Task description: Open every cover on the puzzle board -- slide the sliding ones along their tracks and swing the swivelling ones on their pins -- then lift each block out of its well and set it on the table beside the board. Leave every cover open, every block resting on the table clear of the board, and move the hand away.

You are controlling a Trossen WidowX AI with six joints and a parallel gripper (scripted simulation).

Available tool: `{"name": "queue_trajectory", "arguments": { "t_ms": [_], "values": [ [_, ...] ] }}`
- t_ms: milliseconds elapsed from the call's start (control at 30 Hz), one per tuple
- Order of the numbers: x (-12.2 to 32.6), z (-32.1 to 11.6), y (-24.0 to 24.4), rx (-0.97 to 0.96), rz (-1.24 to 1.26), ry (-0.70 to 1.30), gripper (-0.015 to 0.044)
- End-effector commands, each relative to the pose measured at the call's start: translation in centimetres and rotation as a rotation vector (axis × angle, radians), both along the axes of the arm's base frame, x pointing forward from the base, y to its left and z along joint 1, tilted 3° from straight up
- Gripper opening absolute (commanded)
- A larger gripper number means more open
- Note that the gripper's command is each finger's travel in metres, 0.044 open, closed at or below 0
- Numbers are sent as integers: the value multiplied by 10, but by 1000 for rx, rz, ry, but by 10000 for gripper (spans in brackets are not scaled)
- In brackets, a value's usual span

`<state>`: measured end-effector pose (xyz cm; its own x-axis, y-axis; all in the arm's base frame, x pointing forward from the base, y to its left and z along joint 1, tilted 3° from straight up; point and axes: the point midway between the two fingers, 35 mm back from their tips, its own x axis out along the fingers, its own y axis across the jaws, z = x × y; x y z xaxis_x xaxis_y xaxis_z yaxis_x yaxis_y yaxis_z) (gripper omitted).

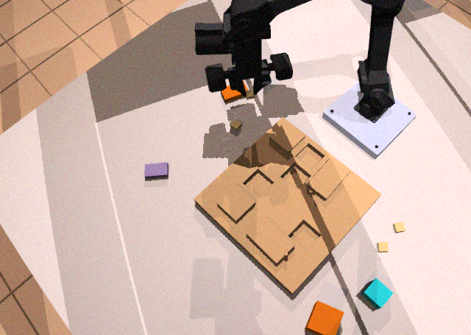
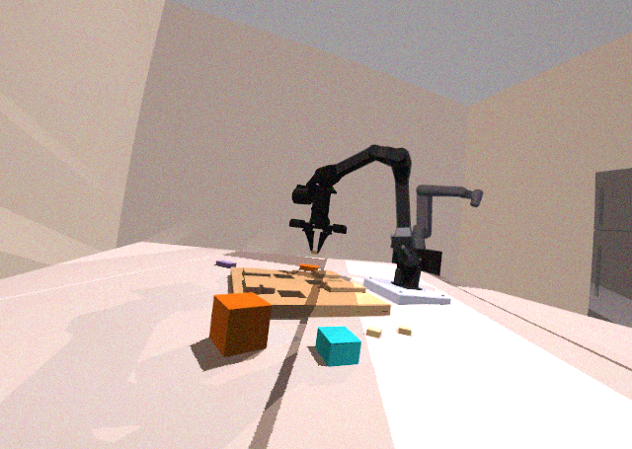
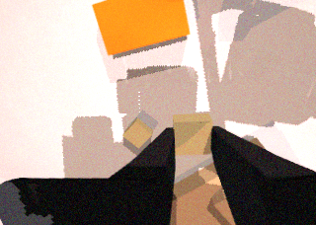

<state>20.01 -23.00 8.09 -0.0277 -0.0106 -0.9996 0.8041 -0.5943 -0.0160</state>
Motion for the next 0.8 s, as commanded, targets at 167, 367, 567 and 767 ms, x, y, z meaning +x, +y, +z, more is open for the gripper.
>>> {"name": "queue_trajectory", "arguments": {
  "t_ms": [167,367,567,767],
  "values": [
    [-1,-17,-1,3,3,7,80],
    [-1,-27,-1,3,3,7,80],
    [-2,-37,0,3,3,7,80],
    [-3,-47,0,3,3,7,80]
  ]
}}
